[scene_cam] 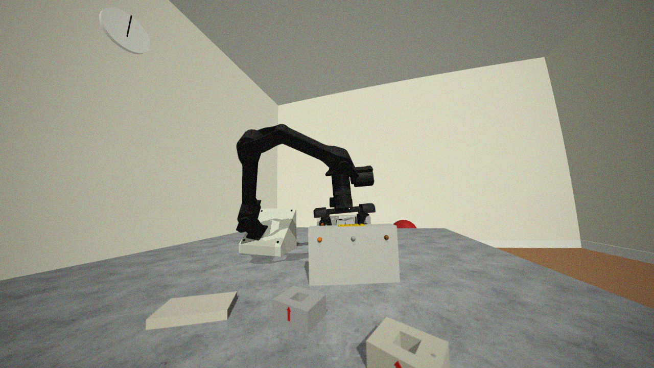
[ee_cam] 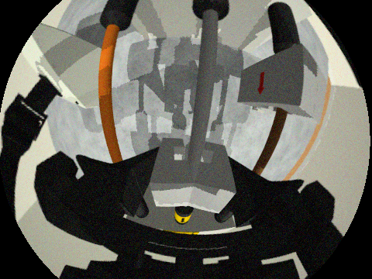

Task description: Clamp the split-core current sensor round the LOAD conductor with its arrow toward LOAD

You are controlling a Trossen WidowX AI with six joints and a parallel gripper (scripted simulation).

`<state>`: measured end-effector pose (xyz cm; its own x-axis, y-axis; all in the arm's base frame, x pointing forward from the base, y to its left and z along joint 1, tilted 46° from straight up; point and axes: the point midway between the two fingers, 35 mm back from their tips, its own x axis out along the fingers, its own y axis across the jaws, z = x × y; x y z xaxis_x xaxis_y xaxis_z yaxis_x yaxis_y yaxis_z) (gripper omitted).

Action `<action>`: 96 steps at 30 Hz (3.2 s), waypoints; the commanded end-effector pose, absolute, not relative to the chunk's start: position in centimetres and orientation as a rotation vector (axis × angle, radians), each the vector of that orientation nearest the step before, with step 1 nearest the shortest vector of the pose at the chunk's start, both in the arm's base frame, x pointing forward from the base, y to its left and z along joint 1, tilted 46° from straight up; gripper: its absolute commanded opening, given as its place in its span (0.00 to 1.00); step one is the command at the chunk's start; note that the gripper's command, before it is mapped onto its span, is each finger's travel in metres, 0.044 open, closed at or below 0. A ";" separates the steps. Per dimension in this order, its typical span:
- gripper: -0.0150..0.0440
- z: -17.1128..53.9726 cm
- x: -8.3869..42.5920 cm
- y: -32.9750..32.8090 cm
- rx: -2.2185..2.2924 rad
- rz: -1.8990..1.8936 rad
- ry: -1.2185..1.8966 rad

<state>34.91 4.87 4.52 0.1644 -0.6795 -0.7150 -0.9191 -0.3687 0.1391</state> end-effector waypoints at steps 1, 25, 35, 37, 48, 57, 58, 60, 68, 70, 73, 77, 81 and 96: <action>0.25 4.5 34.9 4.9 -2.119 1.025 1.529; 0.25 4.5 34.9 4.9 -2.119 1.025 1.529; 0.25 4.5 34.9 4.9 -2.119 1.025 1.529; 0.25 4.5 34.9 4.9 -2.119 1.025 1.529; 0.25 4.5 34.9 4.9 -2.119 1.025 1.529; 0.25 4.9 34.9 5.4 -2.167 1.000 1.421; 0.25 5.0 34.9 5.5 -2.176 0.994 1.400; 0.25 5.2 34.8 5.7 -2.194 0.982 1.358; 0.25 5.6 34.8 6.0 -2.225 0.959 1.285; 0.25 5.6 34.8 6.0 -2.225 0.959 1.285; 0.25 5.6 34.8 6.0 -2.225 0.959 1.285; 0.25 5.6 34.8 6.0 -2.225 0.959 1.285; 0.25 5.6 34.8 6.0 -2.225 0.959 1.285; 0.25 5.6 34.8 6.0 -2.225 0.959 1.285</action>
<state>34.73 5.61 5.40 0.3315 -0.6019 -0.7265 -0.8732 -0.4873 0.0052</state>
